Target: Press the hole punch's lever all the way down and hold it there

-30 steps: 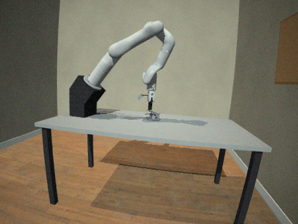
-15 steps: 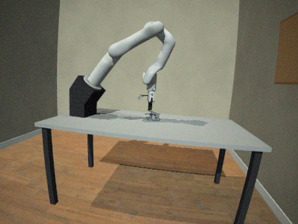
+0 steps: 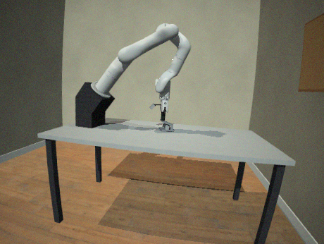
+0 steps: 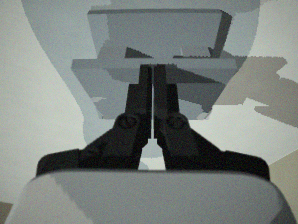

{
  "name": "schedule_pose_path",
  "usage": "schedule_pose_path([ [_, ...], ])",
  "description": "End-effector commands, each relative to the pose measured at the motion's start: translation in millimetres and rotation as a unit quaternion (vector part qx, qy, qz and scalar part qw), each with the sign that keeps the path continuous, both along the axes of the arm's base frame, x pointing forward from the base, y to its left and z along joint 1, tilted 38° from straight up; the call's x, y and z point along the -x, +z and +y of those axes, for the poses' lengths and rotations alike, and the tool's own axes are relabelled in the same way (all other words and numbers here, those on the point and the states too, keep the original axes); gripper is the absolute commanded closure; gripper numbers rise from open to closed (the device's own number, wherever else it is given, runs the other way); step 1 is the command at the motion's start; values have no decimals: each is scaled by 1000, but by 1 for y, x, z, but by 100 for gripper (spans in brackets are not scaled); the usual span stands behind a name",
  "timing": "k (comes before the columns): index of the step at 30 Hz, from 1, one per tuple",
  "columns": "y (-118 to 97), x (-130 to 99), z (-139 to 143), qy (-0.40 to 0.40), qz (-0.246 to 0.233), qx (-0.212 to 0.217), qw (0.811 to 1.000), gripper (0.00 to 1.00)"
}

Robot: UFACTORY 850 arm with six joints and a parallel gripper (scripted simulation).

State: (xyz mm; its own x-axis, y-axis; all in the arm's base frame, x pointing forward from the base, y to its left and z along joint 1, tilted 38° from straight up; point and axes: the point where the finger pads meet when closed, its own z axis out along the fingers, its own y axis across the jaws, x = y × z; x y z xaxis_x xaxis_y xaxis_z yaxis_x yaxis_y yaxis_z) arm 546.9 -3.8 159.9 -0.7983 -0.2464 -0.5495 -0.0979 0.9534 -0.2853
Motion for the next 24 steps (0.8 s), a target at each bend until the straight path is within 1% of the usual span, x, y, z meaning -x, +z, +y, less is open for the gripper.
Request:
schedule_pose_path([
  [1,-2,-3,-1,0,-1,0,1000,100],
  [17,-3,-4,-1,0,-1,0,1000,100],
  [24,-7,-7,-2,0,-1,0,1000,100],
])
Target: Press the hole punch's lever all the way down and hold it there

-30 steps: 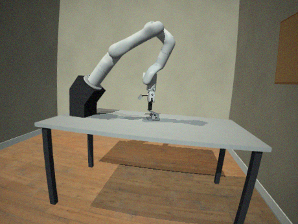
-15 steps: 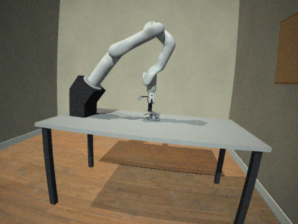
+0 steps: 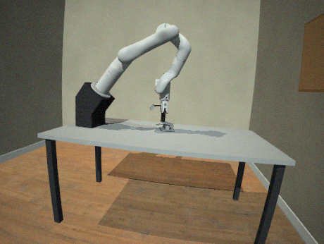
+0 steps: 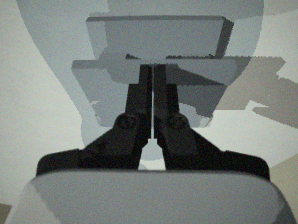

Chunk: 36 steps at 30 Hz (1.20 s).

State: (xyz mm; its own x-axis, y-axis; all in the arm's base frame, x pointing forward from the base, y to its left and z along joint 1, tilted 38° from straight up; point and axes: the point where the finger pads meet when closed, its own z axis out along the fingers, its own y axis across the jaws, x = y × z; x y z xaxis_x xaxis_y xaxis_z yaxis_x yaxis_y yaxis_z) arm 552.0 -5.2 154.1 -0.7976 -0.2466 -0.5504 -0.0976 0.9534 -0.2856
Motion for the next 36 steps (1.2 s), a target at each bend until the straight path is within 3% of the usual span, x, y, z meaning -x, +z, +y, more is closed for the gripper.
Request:
schedule_pose_path([
  [1,-1,-2,0,0,-1,0,1000,100],
  [36,-13,-10,-3,0,-1,0,1000,100],
])
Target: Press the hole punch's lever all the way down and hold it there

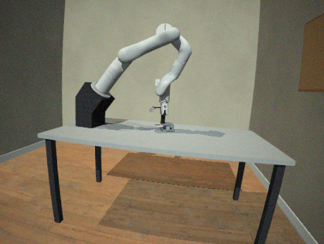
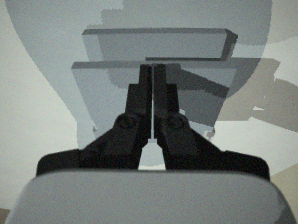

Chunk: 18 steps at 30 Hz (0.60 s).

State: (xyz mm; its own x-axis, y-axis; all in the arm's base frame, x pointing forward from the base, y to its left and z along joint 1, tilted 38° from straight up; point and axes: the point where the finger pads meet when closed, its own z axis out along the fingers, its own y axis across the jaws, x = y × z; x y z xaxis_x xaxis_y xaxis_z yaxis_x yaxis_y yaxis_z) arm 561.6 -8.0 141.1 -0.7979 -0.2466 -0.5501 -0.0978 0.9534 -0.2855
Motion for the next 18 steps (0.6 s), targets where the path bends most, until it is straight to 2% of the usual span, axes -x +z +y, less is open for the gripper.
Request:
schedule_pose_path([
  [1,0,-1,0,0,-1,0,1000,100],
  [18,-2,-3,-1,0,-1,0,1000,100],
])
